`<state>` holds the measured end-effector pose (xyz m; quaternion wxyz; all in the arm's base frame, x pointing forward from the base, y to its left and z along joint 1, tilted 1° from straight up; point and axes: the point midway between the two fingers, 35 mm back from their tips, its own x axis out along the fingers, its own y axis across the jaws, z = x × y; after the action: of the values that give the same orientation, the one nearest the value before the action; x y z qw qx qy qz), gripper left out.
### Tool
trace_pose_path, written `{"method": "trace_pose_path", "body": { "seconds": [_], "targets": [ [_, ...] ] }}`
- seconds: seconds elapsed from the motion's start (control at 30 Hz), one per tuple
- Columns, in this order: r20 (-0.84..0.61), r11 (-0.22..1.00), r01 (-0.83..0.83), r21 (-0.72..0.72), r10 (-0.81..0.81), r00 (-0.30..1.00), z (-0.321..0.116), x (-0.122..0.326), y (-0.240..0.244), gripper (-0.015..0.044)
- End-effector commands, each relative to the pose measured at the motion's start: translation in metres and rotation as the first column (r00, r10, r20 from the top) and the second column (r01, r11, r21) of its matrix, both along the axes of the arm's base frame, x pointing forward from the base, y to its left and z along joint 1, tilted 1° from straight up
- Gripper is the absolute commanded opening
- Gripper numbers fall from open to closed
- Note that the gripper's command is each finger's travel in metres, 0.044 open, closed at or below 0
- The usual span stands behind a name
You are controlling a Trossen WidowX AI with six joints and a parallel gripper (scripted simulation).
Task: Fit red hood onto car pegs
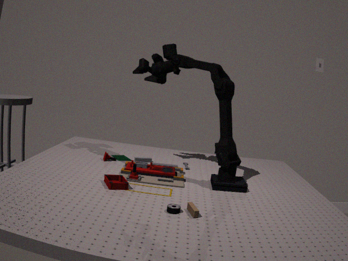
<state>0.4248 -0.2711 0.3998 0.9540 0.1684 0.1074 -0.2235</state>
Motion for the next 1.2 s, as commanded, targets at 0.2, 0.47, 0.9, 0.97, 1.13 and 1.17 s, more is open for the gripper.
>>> {"method": "trace_pose_path", "body": {
  "seconds": [0.2,0.47,0.9,0.97,1.13,1.17],
  "targets": [
    [-0.189,0.912,-0.030,0.410,0.117,0.975,-0.094,0.065,0.117,0.0440],
    [-0.398,0.795,0.094,0.600,0.194,0.896,-0.166,0.075,0.229,0.0440],
    [-0.761,0.727,0.431,0.534,0.192,0.620,-0.263,0.008,0.401,0.0440],
    [-0.809,0.734,0.477,0.483,0.165,0.565,-0.276,-0.011,0.423,0.0440],
    [-0.859,0.746,0.525,0.409,0.121,0.498,-0.289,-0.035,0.448,0.0440],
    [-0.859,0.746,0.525,0.409,0.121,0.498,-0.289,-0.035,0.448,0.0440]
  ]
}}
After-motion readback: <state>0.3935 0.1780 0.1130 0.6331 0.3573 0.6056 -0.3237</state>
